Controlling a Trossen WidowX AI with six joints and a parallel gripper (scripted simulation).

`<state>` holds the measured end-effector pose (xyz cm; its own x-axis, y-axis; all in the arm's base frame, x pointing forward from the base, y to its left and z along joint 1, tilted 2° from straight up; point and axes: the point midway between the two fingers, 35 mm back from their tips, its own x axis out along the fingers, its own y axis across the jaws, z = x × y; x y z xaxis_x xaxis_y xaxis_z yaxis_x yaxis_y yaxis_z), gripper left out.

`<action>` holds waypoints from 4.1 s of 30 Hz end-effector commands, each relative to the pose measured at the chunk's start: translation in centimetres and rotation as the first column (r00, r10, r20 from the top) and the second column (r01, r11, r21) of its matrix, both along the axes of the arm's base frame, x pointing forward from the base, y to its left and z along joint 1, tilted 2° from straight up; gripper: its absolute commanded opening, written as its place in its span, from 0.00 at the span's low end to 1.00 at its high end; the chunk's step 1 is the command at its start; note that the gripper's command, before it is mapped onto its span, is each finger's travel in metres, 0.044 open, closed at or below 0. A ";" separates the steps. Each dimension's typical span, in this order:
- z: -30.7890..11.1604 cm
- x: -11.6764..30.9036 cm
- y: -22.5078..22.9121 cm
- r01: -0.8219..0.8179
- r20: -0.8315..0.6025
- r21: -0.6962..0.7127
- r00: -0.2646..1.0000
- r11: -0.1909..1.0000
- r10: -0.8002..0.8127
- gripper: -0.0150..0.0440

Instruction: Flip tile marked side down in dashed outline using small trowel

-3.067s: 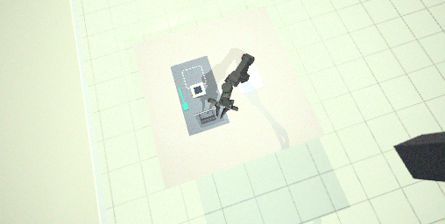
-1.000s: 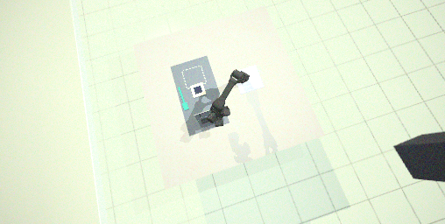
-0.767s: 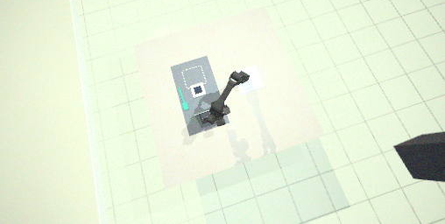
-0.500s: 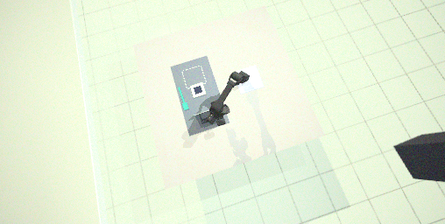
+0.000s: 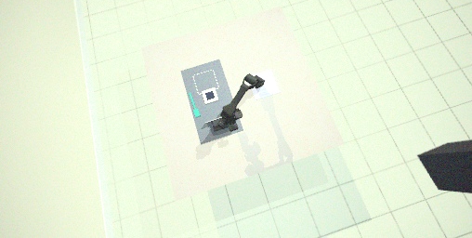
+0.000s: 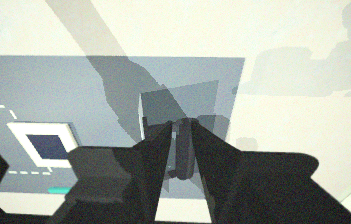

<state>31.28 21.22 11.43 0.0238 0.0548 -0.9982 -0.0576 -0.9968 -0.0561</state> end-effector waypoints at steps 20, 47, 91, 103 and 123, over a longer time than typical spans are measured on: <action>-1.1 -0.2 -4.0 -0.003 -0.002 -0.008 1.000 1.000 0.003 0.42; -1.4 -0.5 -9.5 -0.003 -0.002 -0.013 1.000 1.000 0.003 0.42; 1.1 -0.4 -1.9 -0.012 0.004 0.001 1.000 1.000 0.012 0.42; 1.1 -0.4 -1.9 -0.009 0.003 0.000 1.000 1.000 0.009 0.25; 1.1 -0.4 -1.9 -0.009 0.004 0.000 1.000 1.000 0.009 0.42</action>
<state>30.87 19.36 12.55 0.0268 0.0554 -0.9981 -0.0482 -0.9972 -0.0567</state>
